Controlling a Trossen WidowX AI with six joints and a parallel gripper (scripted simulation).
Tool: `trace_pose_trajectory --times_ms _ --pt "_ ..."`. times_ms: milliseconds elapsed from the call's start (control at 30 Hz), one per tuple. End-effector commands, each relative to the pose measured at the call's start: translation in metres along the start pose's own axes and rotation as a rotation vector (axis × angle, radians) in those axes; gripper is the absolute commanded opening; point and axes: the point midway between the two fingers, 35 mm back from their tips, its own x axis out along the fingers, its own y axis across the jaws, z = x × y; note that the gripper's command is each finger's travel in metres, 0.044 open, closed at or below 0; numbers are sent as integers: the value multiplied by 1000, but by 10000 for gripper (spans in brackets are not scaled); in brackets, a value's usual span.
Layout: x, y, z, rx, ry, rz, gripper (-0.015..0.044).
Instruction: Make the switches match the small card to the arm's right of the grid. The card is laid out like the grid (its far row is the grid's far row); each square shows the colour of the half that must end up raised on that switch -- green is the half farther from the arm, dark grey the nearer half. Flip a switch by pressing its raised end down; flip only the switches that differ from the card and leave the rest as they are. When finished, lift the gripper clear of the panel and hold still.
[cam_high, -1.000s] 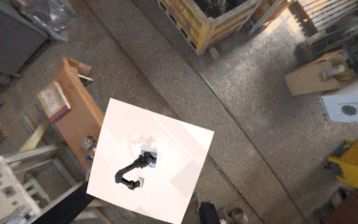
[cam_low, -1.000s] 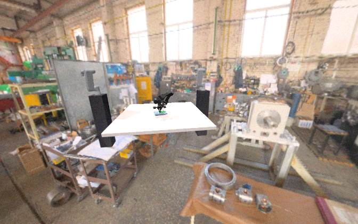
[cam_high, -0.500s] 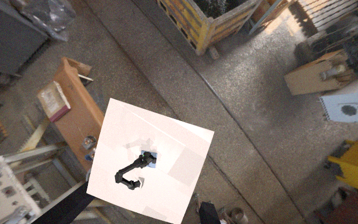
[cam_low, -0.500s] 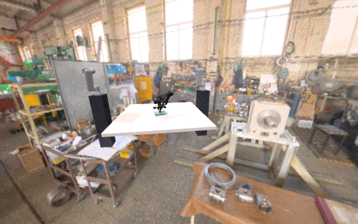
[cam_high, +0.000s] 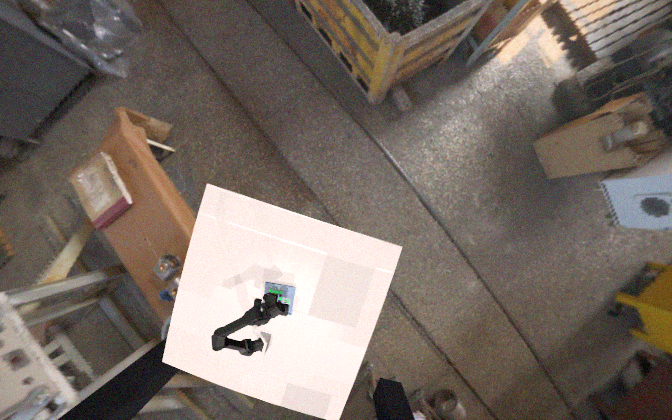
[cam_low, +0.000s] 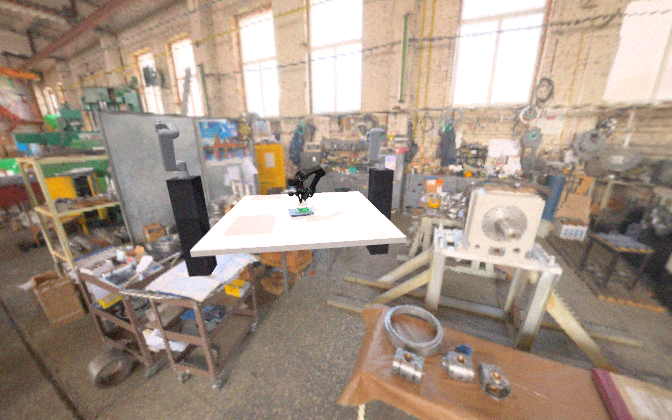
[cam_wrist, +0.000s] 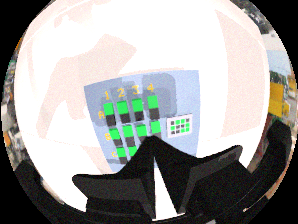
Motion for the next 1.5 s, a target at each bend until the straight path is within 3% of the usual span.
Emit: trace_pose_trajectory --times_ms 0,100,233,1467 --pt "-3 9 -18 -8 -8 -8 0" --pt "-1 9 -17 -8 -6 -8 0" --pt "32 9 -16 -8 18 -8 0" --pt "56 9 -16 -8 17 -7 0"
